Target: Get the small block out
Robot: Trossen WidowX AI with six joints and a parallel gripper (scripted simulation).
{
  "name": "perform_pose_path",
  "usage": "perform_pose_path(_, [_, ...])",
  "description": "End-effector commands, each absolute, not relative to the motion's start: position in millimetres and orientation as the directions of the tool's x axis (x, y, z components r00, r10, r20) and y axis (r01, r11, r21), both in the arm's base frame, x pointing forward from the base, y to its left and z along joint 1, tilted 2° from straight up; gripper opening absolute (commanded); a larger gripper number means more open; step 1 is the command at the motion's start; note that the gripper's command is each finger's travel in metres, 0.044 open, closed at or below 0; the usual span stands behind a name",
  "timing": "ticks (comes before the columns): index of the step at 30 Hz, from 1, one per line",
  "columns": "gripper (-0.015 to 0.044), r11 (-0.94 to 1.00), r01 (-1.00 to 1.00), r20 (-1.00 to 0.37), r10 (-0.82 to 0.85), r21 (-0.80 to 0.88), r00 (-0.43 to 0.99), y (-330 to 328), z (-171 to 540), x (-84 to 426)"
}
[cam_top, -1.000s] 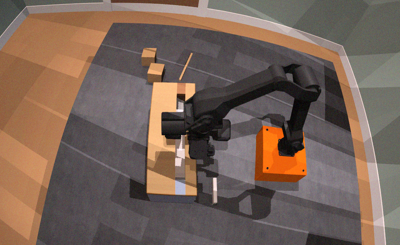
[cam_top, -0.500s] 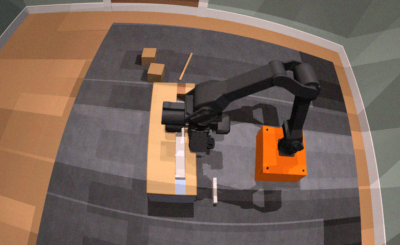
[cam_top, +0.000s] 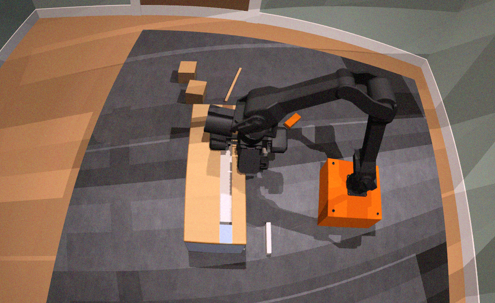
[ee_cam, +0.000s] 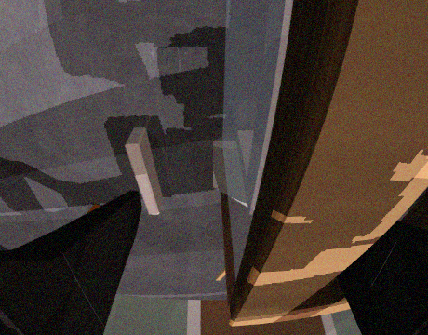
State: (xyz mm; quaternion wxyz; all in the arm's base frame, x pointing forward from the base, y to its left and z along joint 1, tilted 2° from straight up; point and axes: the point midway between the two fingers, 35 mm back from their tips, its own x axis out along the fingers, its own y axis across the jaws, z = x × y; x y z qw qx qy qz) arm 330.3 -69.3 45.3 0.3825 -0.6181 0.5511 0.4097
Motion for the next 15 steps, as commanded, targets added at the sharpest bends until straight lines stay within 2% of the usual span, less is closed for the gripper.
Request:
perform_pose_path(1, [0.0400,-0.103,-0.994,-0.928,-0.368,-0.030,0.066,-80.7,46.5,334.1])
perform_pose_path(15, [0.0400,-0.101,-0.994,-0.927,-0.370,-0.029,0.065,-102.8,62.2,336.7])
